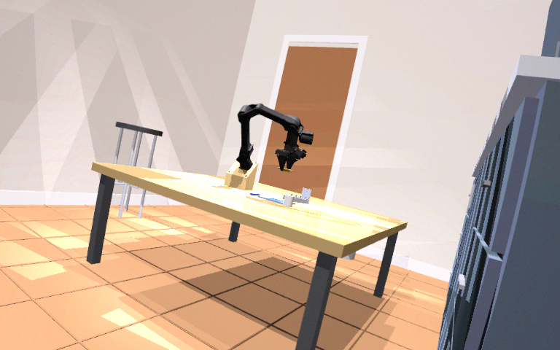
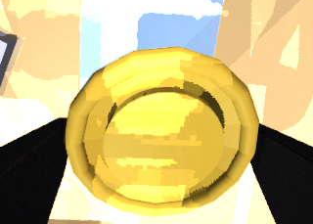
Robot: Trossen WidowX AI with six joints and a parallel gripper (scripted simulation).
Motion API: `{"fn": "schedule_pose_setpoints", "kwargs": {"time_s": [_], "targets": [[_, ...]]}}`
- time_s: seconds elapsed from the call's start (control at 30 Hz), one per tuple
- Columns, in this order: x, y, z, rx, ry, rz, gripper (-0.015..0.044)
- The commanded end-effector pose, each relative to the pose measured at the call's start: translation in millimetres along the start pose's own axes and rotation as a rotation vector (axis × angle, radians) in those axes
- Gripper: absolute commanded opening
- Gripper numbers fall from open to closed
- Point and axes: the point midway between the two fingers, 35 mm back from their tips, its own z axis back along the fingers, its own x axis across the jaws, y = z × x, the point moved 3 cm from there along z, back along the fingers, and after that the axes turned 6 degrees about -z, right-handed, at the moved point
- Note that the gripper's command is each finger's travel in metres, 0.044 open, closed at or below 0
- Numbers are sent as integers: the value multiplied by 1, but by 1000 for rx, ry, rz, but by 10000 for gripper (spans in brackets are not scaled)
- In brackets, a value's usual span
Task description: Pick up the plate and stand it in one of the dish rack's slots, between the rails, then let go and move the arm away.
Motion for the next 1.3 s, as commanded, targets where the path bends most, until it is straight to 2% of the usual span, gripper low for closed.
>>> {"fn": "schedule_pose_setpoints", "kwargs": {"time_s": [0.0,0.2,0.7,0.9,1.27], "targets": [[1,-1,14,-1,0,-5,0],[6,1,24,-2,2,-26,0],[114,55,23,0,0,-490,0],[115,56,21,11,-7,-485,0],[126,60,-11,159,-155,-298,0]]}}
